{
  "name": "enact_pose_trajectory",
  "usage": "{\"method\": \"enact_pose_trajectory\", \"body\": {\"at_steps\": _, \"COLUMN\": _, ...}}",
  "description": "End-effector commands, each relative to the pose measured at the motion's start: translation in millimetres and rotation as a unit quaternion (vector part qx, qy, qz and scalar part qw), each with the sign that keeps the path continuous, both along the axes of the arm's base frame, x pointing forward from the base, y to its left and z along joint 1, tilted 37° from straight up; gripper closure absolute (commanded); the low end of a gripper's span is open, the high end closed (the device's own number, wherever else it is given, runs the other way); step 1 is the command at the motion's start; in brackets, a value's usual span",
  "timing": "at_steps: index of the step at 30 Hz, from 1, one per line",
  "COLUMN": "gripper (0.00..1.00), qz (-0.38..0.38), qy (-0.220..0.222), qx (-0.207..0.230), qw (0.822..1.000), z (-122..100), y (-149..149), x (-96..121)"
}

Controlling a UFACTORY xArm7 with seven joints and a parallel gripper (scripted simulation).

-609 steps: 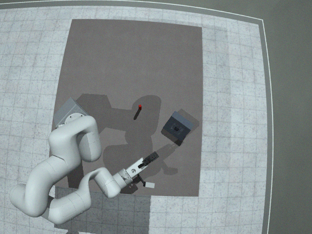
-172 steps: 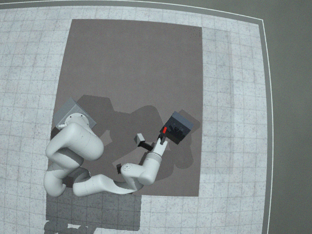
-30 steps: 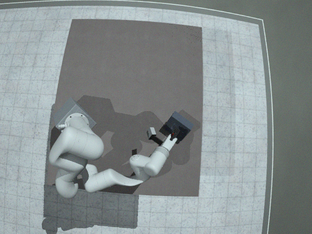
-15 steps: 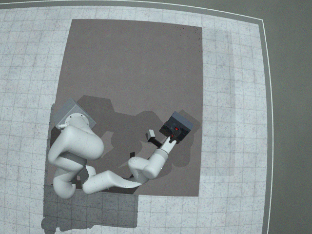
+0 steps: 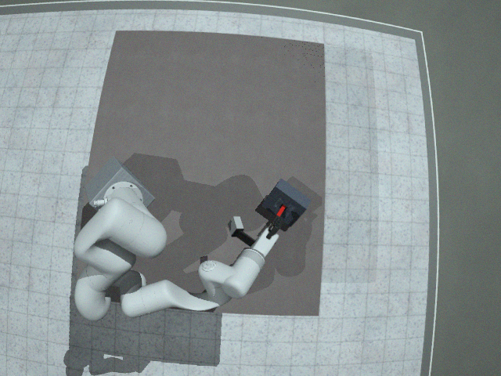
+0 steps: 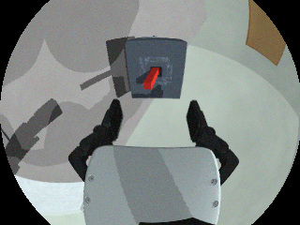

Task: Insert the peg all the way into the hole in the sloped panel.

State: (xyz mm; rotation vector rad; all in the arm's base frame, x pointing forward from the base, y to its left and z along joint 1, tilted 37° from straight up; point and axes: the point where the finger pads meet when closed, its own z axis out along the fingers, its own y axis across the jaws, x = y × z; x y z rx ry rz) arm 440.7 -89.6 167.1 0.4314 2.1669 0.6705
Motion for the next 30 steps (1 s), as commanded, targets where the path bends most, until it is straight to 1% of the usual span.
{"method": "enact_pose_trajectory", "body": {"at_steps": 1, "gripper": 0.0, "qz": 0.001, "qy": -0.001, "qx": -0.001, "qw": 1.0, "z": 9, "y": -4, "x": -15}}
{"method": "enact_pose_trajectory", "body": {"at_steps": 3, "gripper": 0.0, "qz": 0.001, "qy": -0.001, "qx": -0.001, "qw": 1.0, "z": 9, "y": -4, "x": -15}}
{"method": "enact_pose_trajectory", "body": {"at_steps": 7, "gripper": 0.0, "qz": 0.002, "qy": 0.0, "qx": -0.001, "qw": 1.0, "z": 15, "y": -6, "x": -26}}
{"method": "enact_pose_trajectory", "body": {"at_steps": 13, "gripper": 0.0, "qz": 0.002, "qy": 0.001, "qx": -0.001, "qw": 1.0, "z": 20, "y": -9, "x": -31}}
{"method": "enact_pose_trajectory", "body": {"at_steps": 30, "gripper": 0.0, "qz": 0.002, "qy": 0.001, "qx": -0.001, "qw": 1.0, "z": 21, "y": -10, "x": -31}}
